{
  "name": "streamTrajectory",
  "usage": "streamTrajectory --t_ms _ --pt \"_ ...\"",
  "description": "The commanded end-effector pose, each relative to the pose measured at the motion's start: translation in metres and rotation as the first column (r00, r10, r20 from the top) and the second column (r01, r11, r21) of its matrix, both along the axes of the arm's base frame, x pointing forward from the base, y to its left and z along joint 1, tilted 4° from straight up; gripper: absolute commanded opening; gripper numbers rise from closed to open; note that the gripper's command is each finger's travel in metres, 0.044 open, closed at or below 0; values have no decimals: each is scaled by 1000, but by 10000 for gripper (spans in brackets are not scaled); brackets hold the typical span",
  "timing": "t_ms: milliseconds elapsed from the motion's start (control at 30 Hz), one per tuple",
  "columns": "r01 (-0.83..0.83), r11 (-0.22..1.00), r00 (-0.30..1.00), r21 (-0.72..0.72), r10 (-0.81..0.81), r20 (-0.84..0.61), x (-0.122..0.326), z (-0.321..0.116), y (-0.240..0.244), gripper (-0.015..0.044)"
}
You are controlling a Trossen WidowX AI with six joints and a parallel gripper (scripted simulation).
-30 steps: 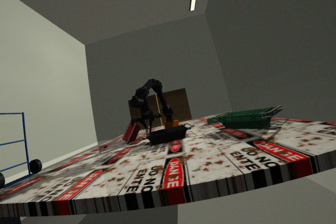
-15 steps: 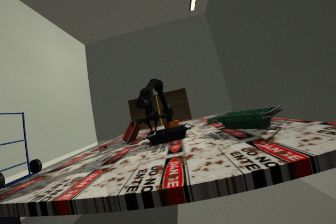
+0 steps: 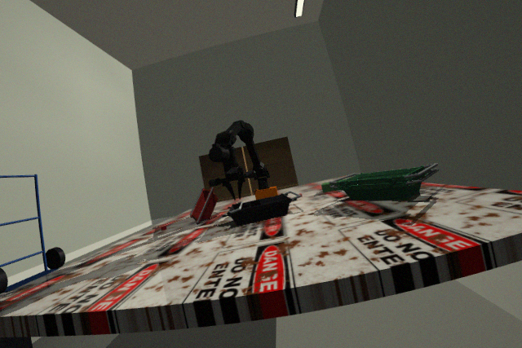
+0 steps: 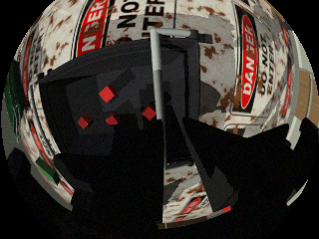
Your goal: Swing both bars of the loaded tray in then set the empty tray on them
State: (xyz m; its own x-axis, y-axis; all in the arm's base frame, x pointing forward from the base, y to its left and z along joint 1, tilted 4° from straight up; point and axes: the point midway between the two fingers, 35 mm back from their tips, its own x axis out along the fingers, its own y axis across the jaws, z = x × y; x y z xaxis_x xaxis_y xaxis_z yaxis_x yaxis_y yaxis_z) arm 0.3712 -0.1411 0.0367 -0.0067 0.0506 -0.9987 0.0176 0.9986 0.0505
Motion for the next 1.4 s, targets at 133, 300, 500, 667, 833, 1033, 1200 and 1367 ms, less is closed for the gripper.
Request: streamTrajectory --t_ms 133,300,500,667,833,1033,1200,1367 --pt "0 1000 1000 0 0 -1 0 -1 0 83" --pt "0 1000 1000 0 0 -1 0 -1 0 83" --pt "0 1000 1000 0 0 -1 0 -1 0 83" --pt "1 1000 1000 -3 -1 8 4 21 -2 83" --pt "4 1000 999 -13 -4 32 8 86 -7 83" --pt "8 1000 998 -22 -6 56 -2 149 -5 83" --pt "6 1000 999 -6 -6 33 22 92 53 83" --pt "2 1000 1000 4 -3 22 27 64 125 83"
